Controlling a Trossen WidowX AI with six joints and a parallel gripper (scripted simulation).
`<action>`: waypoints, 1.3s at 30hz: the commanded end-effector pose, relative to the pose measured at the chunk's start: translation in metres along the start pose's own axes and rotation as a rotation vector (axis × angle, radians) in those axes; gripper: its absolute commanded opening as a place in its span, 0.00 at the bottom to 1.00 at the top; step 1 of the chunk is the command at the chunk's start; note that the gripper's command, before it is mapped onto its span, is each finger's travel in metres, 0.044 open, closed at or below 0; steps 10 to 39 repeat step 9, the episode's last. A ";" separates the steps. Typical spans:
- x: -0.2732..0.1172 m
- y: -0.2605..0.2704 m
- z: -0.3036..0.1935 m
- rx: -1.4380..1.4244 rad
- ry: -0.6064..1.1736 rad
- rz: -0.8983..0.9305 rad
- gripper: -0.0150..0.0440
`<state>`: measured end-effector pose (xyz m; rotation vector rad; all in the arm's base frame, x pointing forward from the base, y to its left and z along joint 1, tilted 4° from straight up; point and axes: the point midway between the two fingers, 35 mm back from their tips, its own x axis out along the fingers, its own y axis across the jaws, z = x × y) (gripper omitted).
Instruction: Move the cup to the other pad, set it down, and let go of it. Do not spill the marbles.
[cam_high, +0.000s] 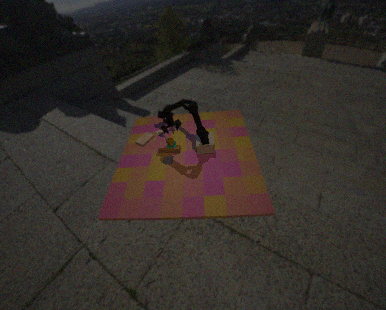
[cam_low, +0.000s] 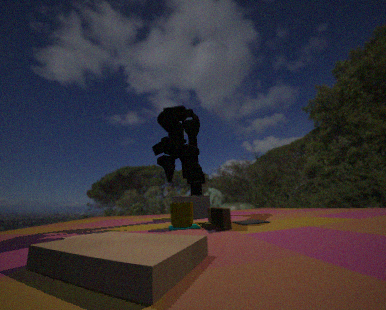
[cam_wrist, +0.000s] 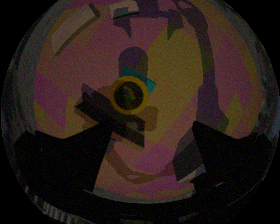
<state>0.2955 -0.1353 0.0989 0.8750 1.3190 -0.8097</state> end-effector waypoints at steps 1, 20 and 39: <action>-0.007 0.000 0.000 -0.004 -0.003 0.006 1.00; -0.002 0.000 0.000 0.000 -0.001 0.001 1.00; -0.002 0.000 0.000 0.000 -0.001 0.001 1.00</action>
